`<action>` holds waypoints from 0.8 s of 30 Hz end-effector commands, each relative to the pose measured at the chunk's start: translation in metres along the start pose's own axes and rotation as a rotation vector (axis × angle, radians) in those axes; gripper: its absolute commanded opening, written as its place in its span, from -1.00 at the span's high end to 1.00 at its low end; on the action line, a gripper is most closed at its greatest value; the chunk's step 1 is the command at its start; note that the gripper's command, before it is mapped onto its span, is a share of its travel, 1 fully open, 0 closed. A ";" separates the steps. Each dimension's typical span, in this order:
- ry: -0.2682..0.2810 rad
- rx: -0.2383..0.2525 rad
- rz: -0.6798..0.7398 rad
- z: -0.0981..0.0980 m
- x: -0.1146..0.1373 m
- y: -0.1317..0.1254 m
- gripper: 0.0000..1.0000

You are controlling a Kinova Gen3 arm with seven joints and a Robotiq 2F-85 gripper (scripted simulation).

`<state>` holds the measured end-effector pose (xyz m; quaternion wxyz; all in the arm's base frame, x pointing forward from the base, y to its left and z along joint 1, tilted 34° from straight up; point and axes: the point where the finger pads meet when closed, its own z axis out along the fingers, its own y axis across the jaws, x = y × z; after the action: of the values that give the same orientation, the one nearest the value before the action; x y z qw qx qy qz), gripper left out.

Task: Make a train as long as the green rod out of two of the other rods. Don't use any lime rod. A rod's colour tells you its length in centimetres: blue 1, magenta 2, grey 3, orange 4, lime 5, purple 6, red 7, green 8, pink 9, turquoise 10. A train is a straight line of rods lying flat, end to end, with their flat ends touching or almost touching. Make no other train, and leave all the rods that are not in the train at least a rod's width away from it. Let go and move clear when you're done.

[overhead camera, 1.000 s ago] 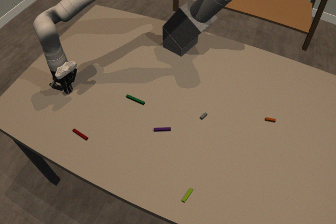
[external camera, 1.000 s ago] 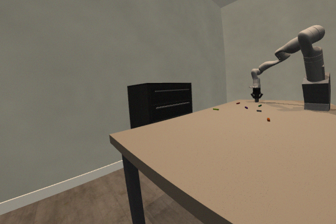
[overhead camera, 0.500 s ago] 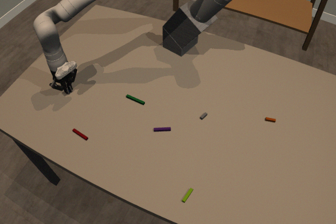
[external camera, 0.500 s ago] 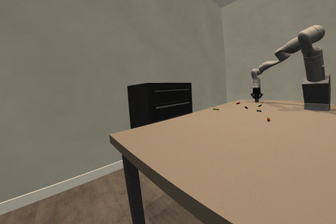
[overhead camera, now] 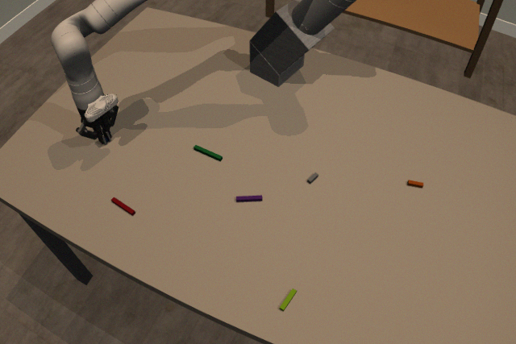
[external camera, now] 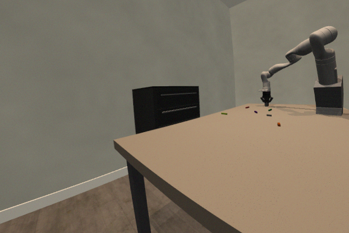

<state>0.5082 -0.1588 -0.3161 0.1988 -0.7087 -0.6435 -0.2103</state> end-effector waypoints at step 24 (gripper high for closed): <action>-0.001 -0.002 0.000 -0.002 -0.001 0.001 0.52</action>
<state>0.5082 -0.1588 -0.3161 0.1988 -0.7087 -0.6435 -0.2103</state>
